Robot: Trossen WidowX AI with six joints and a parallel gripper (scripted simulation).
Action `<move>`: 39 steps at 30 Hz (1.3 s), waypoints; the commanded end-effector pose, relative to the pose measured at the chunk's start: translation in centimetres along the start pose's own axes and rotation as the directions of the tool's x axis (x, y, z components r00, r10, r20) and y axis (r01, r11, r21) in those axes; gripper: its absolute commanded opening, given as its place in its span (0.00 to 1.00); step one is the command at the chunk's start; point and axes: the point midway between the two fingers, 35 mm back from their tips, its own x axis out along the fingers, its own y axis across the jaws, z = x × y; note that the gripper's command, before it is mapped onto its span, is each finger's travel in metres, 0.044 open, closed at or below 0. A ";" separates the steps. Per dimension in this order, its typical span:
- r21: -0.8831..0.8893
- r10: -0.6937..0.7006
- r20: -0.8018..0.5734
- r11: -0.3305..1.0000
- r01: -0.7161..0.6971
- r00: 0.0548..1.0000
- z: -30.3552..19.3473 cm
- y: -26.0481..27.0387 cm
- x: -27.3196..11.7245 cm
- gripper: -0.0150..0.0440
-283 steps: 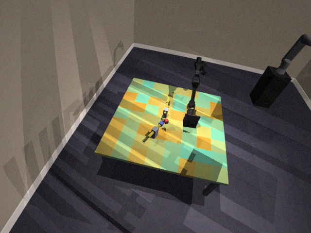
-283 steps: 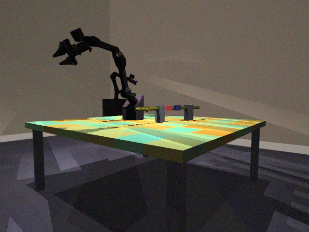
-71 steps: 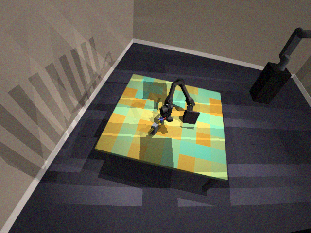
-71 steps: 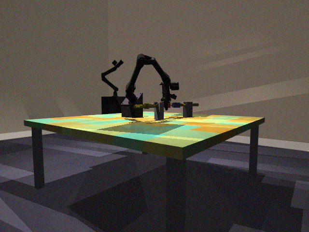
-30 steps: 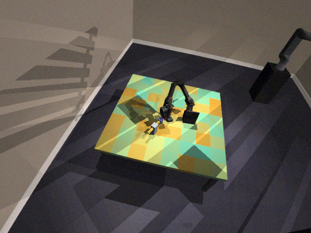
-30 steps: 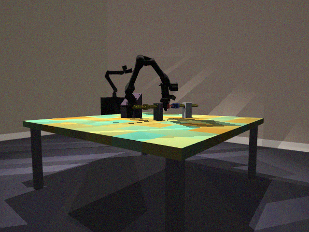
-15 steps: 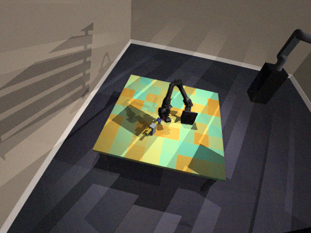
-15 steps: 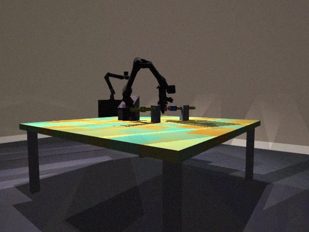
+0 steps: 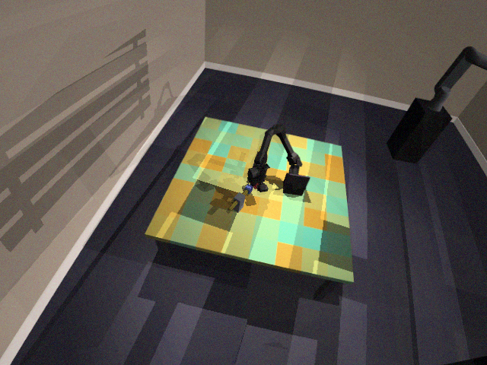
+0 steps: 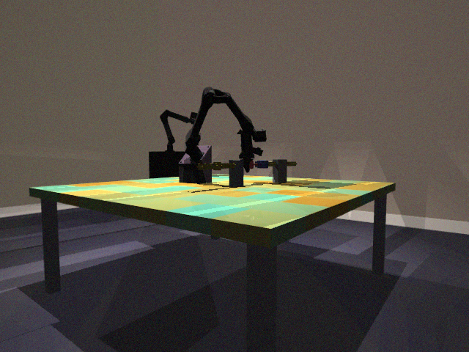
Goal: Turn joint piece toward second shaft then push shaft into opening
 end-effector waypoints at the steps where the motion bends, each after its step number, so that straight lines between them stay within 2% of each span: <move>1: -0.004 0.000 -0.001 1.000 0.000 1.000 0.0 0.0 0.1 0.56; 14: -0.004 0.000 -0.001 1.000 0.000 1.000 0.0 0.0 0.1 0.56; 16: 0.000 0.000 0.000 1.000 0.000 1.000 0.0 0.0 0.0 0.50; 21: 0.000 0.000 0.000 1.000 0.000 1.000 0.0 0.0 0.0 0.50; 27: 0.000 0.000 0.000 1.000 0.000 1.000 0.0 0.0 0.0 0.25; 33: -0.013 0.001 -0.001 1.000 -0.001 1.000 0.0 -0.1 0.0 0.25; 39: -0.123 0.005 -0.007 0.992 -0.005 1.000 0.0 -0.6 0.0 0.25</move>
